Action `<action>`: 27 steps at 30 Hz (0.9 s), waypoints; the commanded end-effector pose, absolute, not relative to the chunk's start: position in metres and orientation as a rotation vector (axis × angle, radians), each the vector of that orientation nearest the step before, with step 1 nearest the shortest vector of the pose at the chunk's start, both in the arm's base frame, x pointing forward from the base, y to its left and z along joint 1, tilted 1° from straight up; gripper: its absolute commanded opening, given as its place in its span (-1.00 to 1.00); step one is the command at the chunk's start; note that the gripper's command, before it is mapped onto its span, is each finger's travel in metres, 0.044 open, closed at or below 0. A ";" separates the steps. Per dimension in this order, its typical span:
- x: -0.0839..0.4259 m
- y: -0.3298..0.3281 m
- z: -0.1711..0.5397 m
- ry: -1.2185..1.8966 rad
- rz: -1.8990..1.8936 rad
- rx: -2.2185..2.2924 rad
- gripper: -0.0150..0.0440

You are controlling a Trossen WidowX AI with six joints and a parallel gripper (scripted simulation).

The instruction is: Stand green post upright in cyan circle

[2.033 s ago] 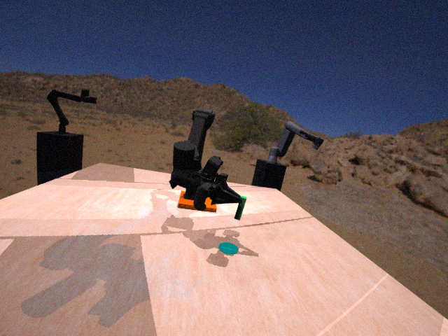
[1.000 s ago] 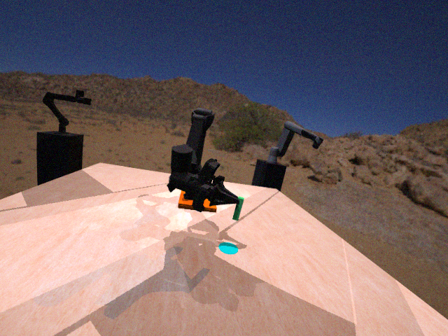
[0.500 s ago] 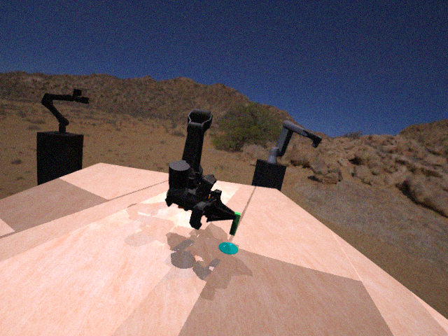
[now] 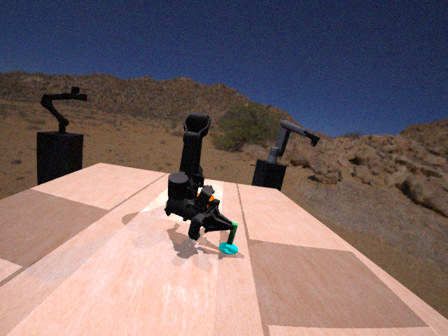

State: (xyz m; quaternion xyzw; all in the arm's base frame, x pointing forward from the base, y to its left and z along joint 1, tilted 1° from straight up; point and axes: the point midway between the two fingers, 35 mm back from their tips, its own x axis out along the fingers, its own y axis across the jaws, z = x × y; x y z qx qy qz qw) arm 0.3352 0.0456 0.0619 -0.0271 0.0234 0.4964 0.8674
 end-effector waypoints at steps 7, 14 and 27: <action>0.333 0.047 0.044 0.054 1.039 -0.051 -0.42; 0.333 0.047 0.044 0.054 1.039 -0.051 -0.42; 0.333 0.047 0.044 0.054 1.039 -0.051 0.74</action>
